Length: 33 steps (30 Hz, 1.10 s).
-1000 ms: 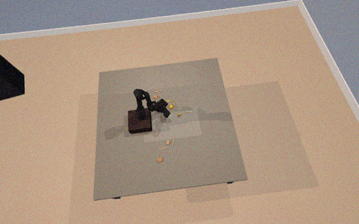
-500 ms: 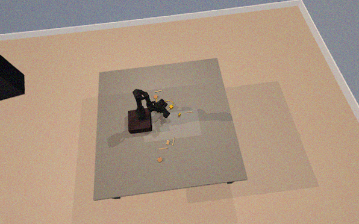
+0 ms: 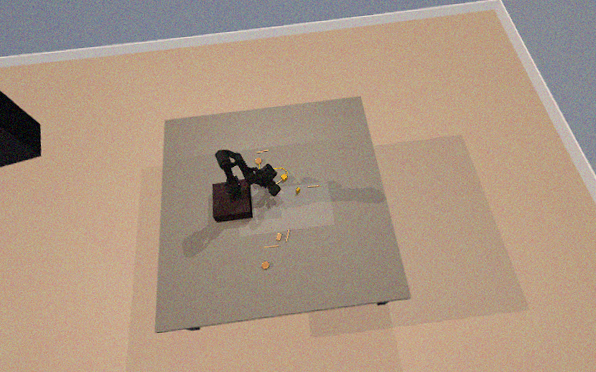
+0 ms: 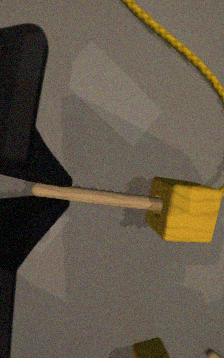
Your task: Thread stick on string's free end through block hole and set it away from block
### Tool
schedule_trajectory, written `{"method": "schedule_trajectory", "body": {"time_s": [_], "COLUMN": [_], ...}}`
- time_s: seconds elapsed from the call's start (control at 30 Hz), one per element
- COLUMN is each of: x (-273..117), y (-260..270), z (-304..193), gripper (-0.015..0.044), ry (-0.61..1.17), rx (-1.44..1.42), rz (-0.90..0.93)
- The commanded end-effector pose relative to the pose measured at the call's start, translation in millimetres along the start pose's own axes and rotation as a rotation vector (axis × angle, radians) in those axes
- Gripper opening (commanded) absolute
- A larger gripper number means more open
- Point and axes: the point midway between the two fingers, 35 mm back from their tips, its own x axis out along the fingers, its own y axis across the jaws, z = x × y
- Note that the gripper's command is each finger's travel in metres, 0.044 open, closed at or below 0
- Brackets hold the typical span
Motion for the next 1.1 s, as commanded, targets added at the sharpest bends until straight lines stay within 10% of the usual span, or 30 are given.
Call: {"method": "schedule_trajectory", "body": {"time_s": [0.0, 0.6, 0.87, 1.07], "x": [-5, -16, -17, -54], "y": [0, -2, -4, -13], "z": [-4, -18, -9, 18], "gripper": [0.0, 0.0, 0.021, 0.021], "ry": [0.028, 0.039, 0.038, 0.037], "rx": [-0.011, -0.053, -0.033, -0.036], "rz": [-0.001, -0.004, -0.005, -0.005]}}
